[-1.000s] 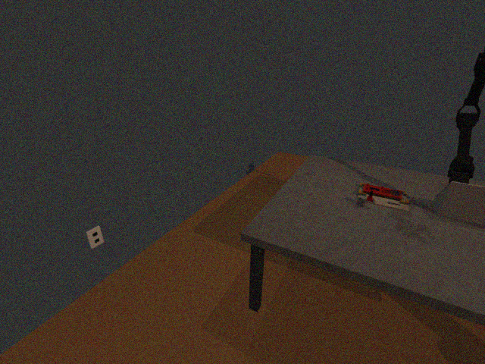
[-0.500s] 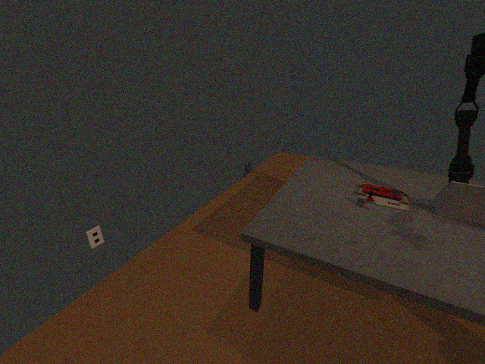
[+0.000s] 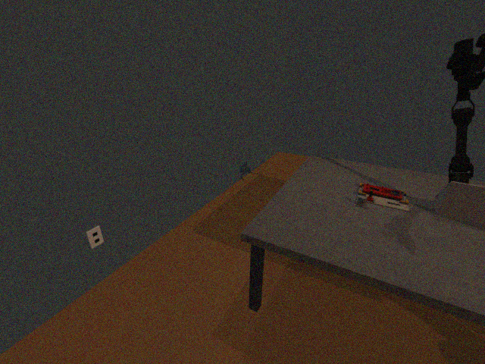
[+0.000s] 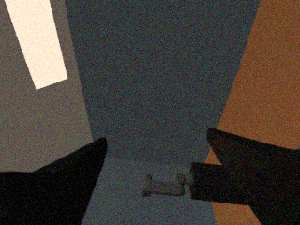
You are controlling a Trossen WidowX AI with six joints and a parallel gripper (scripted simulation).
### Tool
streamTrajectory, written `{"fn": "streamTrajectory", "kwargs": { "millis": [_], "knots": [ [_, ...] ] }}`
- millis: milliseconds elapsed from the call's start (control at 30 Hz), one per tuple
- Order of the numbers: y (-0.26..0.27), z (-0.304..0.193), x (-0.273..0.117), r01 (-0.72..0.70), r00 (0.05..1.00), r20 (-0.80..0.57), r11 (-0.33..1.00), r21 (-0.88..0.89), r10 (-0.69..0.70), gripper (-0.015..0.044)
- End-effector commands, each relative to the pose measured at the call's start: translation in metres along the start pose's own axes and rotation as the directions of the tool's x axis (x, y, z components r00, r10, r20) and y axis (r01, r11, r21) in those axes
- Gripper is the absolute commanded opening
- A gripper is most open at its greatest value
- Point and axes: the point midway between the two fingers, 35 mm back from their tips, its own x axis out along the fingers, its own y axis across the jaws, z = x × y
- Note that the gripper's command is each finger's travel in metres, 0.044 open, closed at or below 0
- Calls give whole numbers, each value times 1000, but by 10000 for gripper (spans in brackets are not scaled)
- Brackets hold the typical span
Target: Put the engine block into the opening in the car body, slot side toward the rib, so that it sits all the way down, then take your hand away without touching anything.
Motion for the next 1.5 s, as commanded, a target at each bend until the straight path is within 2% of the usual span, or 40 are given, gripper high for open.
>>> {"fn": "streamTrajectory", "kwargs": {
  "millis": [0, 333, 700, 1067, 1467],
  "knots": [
    [-25, 25, 6, 67, 996, 57, 991, 118, -74, 440],
    [-86, 82, 11, 168, 953, 171, 905, 390, -251, 440],
    [-161, 133, 4, 196, 857, 245, 726, 659, -454, 440],
    [-238, 171, -14, 129, 713, 268, 498, 858, -648, 440],
    [-328, 197, -46, -27, 514, 219, 239, 971, -829, 440]
  ]
}}
